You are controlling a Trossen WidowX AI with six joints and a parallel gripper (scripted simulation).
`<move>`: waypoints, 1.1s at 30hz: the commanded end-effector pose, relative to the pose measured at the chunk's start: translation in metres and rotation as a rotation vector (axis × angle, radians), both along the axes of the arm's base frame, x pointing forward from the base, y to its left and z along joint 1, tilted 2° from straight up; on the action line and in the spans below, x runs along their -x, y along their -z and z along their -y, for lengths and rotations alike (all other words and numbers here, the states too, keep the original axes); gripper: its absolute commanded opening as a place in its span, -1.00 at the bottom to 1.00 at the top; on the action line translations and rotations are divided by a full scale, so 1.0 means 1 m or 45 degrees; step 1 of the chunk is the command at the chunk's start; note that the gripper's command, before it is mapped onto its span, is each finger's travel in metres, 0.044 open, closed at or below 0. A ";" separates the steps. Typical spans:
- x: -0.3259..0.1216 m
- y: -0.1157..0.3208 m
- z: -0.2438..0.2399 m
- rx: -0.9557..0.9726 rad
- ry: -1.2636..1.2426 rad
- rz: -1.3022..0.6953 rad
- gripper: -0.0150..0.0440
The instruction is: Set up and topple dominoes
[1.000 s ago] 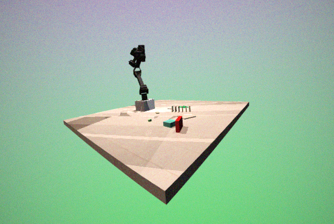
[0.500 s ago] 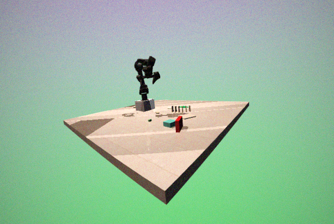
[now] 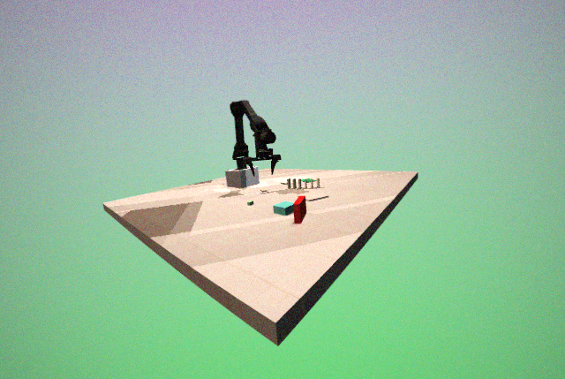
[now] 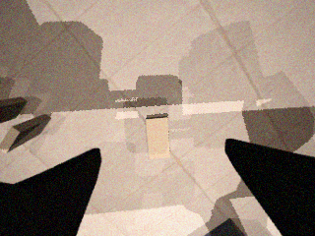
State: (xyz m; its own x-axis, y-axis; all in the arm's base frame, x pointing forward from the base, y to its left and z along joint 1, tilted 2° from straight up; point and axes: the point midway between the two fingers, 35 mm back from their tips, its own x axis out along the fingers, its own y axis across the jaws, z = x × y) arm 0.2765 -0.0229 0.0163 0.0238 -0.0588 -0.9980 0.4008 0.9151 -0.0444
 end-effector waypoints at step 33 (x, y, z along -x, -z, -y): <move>0.004 0.085 0.004 -0.030 -0.032 -0.030 1.00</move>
State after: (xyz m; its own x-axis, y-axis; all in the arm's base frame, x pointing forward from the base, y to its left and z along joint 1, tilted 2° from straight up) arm 0.2726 -0.0276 -0.0675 0.0014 -0.0376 -0.9993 0.3828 0.9232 -0.0343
